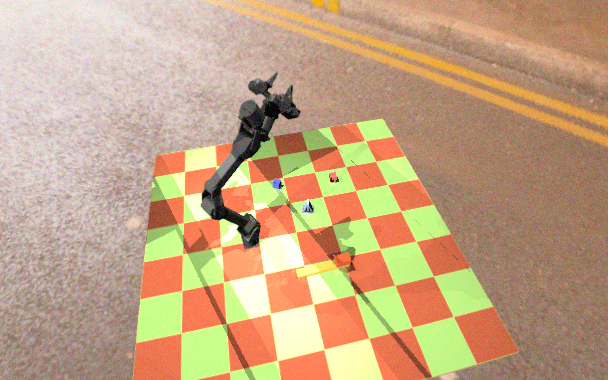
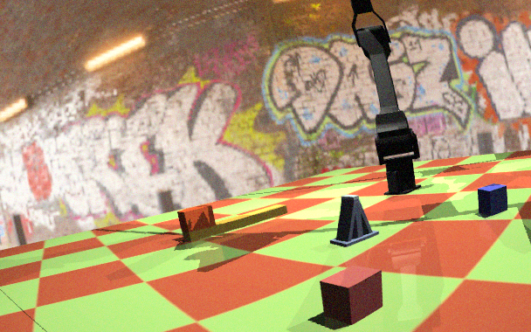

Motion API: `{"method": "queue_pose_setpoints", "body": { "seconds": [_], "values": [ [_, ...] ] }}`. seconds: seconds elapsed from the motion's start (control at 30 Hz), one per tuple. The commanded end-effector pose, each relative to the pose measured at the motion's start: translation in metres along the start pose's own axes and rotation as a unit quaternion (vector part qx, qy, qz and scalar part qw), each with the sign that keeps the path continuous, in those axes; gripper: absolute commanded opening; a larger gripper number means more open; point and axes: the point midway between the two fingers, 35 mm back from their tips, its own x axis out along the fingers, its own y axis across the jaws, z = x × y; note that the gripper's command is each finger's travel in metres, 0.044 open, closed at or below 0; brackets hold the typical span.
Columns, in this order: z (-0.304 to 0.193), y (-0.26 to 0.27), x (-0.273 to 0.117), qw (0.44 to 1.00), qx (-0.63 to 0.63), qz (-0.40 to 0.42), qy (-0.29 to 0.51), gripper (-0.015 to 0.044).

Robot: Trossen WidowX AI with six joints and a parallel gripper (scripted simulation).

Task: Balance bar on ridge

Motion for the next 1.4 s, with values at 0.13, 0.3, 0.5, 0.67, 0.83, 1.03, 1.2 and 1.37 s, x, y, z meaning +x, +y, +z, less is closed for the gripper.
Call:
{"method": "queue_pose_setpoints", "body": {
  "seconds": [0.13, 0.3, 0.5, 0.67, 0.83, 1.03, 1.2, 1.37],
  "values": [
    [0.014, -0.074, 0.007, 0.99, 0.072, -0.118, -0.023, 0.0315],
    [0.025, -0.121, 0.003, 0.973, 0.124, -0.189, -0.049, 0.0315],
    [0.039, -0.176, -0.011, 0.94, 0.19, -0.27, -0.091, 0.0315],
    [0.05, -0.22, -0.03, 0.901, 0.245, -0.333, -0.133, 0.0315],
    [0.06, -0.26, -0.055, 0.853, 0.299, -0.389, -0.181, 0.0315],
    [0.071, -0.304, -0.091, 0.783, 0.359, -0.446, -0.243, 0.0315],
    [0.077, -0.335, -0.126, 0.718, 0.402, -0.485, -0.297, 0.0315],
    [0.081, -0.361, -0.164, 0.646, 0.439, -0.516, -0.352, 0.0315]
  ]
}}
